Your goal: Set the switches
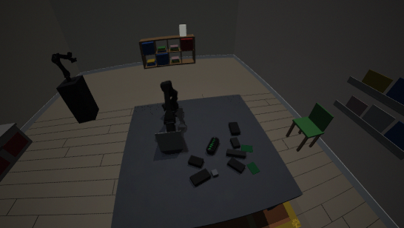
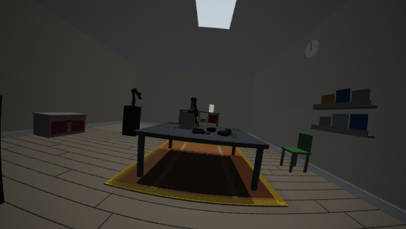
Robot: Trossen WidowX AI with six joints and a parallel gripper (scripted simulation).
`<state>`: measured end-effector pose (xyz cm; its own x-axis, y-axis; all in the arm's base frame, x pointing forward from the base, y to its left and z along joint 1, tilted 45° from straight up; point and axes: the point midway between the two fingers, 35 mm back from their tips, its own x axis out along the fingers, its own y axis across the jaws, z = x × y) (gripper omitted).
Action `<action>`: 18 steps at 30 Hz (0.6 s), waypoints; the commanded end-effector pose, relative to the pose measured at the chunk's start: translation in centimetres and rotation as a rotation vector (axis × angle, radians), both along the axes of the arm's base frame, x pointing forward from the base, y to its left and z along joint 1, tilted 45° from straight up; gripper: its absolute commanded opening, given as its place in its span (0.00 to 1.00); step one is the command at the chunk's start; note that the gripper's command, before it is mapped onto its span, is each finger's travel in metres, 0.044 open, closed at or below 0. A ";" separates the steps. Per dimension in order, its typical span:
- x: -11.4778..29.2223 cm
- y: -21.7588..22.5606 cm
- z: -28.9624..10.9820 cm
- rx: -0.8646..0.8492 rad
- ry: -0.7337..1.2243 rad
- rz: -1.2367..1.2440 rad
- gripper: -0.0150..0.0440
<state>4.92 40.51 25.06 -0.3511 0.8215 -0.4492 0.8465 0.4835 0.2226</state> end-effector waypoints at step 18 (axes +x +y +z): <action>13.0 -1.7 -0.8 0.051 -0.374 -0.085 0.25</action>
<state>15.32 39.26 24.72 -0.1447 0.8678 -0.4755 0.7712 0.4000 0.4953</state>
